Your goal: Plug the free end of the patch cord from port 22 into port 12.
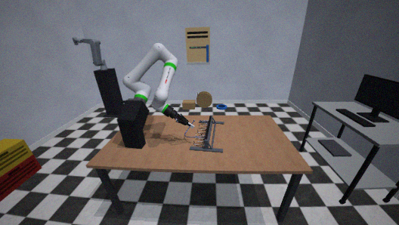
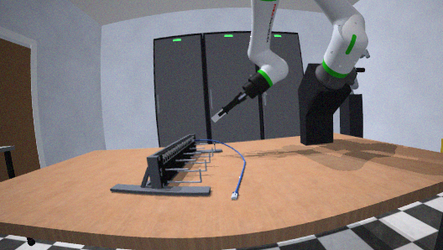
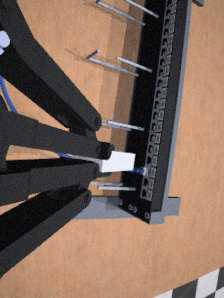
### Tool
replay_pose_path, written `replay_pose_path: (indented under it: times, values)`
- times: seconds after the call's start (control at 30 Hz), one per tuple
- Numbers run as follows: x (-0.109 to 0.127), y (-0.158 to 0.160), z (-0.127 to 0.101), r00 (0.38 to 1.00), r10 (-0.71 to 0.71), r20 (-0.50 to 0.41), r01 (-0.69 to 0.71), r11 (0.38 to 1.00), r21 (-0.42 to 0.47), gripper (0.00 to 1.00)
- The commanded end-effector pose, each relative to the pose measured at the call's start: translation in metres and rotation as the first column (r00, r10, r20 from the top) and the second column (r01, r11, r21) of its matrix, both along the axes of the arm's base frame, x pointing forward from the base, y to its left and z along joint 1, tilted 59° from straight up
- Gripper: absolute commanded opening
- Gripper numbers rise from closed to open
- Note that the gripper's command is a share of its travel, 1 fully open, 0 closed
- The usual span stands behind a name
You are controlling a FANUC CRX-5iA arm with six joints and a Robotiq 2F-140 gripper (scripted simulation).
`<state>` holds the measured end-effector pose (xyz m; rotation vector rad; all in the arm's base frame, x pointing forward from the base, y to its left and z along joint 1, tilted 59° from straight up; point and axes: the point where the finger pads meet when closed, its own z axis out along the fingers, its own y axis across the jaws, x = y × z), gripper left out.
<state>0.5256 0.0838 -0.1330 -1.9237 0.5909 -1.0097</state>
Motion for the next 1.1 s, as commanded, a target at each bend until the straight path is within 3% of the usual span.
replay_pose_path:
  times: [0.0,0.37,0.63,0.83,1.07]
  values:
    - [-0.021,-0.014,0.008,1.0,0.001,0.0,-0.001,1.0,-0.001,0.0]
    - [-0.029,-0.018,0.011,1.0,0.004,0.001,-0.004,1.0,-0.002,0.0]
    - [-0.024,0.007,0.03,0.991,0.127,0.051,-0.126,0.991,-0.037,0.0]
    - [-0.019,0.057,0.066,0.921,0.369,0.127,-0.353,0.927,-0.13,0.0]
    - [-0.021,0.106,0.103,0.791,0.588,0.17,-0.543,0.802,-0.249,0.0]
